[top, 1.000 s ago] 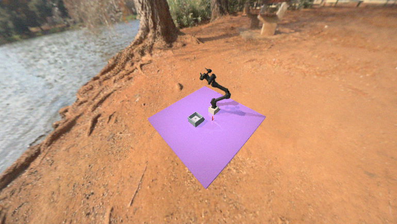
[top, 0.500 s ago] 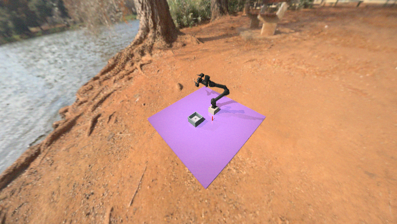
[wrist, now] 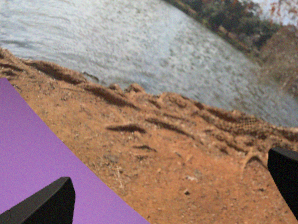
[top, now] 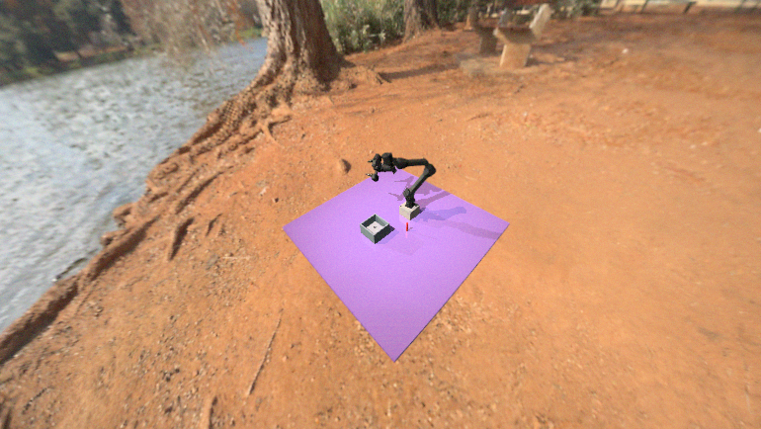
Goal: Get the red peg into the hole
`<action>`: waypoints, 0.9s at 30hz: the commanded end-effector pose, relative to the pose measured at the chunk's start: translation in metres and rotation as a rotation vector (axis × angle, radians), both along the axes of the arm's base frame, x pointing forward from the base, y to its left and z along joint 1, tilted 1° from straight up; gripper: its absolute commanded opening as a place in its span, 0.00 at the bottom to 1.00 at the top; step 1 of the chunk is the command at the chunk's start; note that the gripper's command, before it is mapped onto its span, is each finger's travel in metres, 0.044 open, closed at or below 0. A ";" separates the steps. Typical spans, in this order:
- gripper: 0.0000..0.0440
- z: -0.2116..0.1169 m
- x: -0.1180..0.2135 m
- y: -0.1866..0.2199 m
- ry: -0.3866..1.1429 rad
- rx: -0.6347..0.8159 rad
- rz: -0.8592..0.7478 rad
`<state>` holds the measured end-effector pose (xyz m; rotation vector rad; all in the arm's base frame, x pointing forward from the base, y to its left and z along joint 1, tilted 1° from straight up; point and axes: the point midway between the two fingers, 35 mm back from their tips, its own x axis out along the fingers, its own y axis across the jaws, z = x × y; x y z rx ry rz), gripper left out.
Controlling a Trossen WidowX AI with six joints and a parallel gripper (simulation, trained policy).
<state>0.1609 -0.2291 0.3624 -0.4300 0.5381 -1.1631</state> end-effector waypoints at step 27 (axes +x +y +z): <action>1.00 -0.167 0.098 0.189 -0.010 0.849 0.185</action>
